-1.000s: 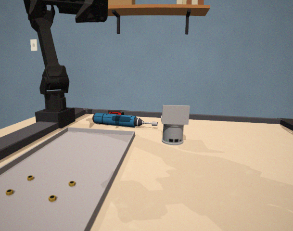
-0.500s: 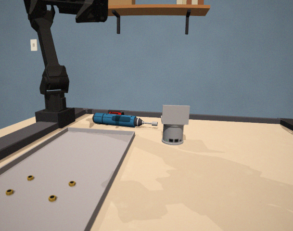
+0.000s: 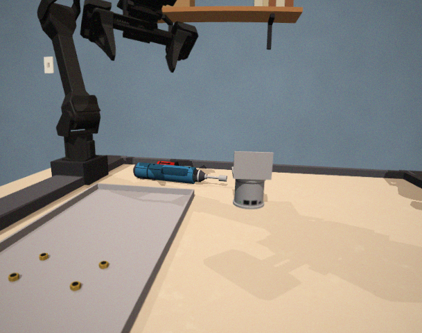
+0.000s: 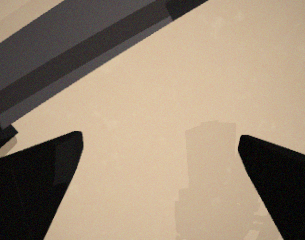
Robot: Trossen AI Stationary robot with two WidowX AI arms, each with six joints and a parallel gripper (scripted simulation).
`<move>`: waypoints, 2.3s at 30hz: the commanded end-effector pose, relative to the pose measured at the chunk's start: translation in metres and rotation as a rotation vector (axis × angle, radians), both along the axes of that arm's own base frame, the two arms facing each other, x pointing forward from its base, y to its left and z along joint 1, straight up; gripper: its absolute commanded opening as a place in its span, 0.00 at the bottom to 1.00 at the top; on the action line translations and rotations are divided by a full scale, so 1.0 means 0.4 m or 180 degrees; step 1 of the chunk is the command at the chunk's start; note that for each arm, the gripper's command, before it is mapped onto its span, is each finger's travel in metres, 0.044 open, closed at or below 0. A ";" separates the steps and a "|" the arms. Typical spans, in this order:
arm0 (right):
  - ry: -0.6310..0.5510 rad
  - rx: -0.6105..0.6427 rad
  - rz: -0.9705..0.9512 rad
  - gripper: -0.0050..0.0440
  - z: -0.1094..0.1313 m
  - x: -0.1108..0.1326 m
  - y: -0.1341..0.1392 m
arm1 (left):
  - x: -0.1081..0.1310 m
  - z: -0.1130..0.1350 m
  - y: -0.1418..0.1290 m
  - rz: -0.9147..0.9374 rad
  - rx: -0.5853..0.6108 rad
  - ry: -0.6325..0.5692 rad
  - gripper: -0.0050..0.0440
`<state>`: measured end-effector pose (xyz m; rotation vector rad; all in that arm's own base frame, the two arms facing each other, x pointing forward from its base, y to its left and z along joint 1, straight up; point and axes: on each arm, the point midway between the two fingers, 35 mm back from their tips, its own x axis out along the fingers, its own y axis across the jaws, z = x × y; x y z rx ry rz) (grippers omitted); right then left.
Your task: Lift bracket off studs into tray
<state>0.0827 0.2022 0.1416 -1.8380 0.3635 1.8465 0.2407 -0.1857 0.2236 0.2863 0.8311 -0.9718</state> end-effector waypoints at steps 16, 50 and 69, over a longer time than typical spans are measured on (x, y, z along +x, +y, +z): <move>-0.0093 0.1109 -0.2594 1.00 0.149 0.213 -0.060 | 0.226 -0.098 0.132 0.1378 0.0601 0.0402 1.00; -0.0235 0.3769 -0.6539 1.00 0.445 0.404 -0.416 | 0.381 -0.186 0.219 0.2297 0.1033 0.0729 1.00; -0.0242 0.3918 -0.6754 1.00 0.450 0.406 -0.442 | 0.386 -0.187 0.214 0.1976 0.1190 0.0633 0.71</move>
